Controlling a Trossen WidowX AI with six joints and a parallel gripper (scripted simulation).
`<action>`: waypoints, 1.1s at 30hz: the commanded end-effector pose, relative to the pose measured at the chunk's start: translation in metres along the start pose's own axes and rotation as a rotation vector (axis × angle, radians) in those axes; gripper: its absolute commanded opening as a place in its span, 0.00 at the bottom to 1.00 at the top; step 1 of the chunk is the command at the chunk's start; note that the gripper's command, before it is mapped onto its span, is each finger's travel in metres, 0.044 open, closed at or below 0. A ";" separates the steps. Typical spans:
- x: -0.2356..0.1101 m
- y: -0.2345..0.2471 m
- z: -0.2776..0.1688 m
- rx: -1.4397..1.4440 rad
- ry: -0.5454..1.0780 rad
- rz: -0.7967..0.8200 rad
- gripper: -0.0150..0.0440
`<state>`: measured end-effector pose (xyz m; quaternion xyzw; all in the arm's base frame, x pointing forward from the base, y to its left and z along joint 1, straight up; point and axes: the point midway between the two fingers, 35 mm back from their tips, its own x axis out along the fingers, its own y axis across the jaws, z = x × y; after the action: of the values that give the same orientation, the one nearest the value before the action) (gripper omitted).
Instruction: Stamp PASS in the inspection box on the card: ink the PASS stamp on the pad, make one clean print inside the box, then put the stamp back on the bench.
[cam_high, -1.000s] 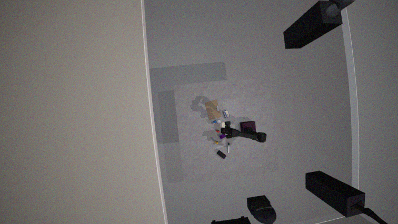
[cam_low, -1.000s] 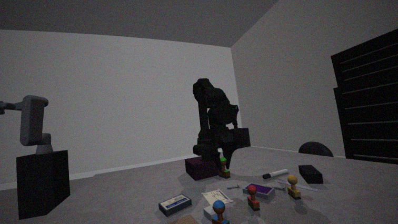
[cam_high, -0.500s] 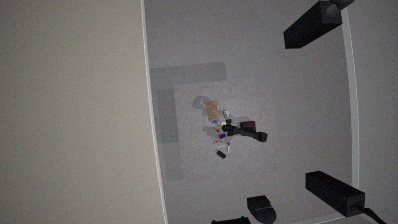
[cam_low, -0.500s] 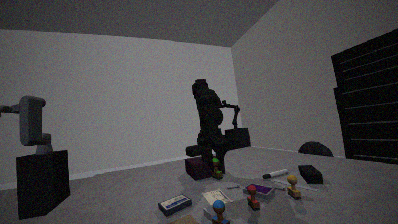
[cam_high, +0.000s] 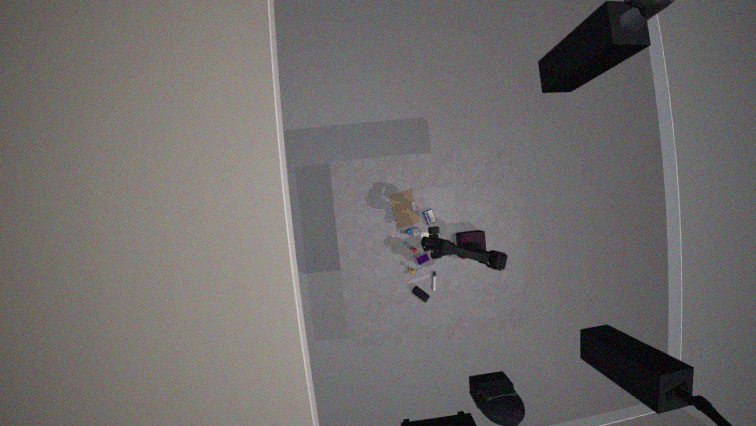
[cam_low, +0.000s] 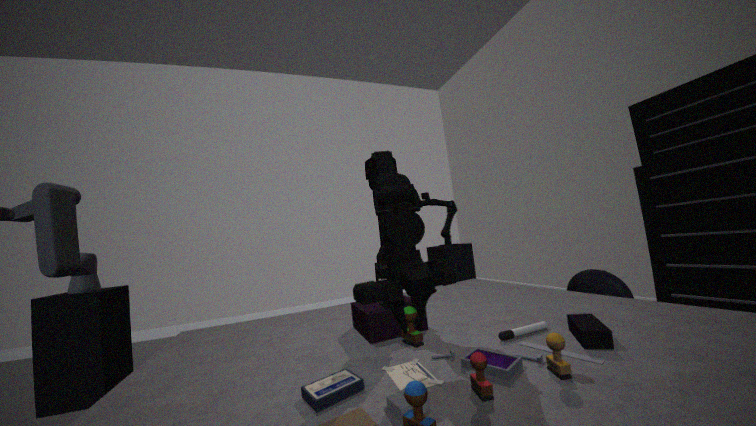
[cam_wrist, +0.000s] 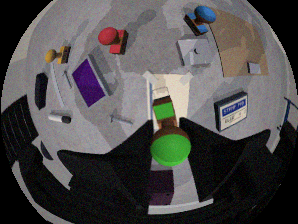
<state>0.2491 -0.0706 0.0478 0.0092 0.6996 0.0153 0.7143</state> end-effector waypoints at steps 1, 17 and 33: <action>0.005 0.000 -0.002 -0.002 0.010 0.000 0.25; 0.016 -0.001 -0.002 -0.002 0.009 0.000 0.25; 0.027 -0.001 -0.002 -0.001 0.008 0.000 0.25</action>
<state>0.2505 -0.0710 0.0257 0.0089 0.6987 0.0150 0.7152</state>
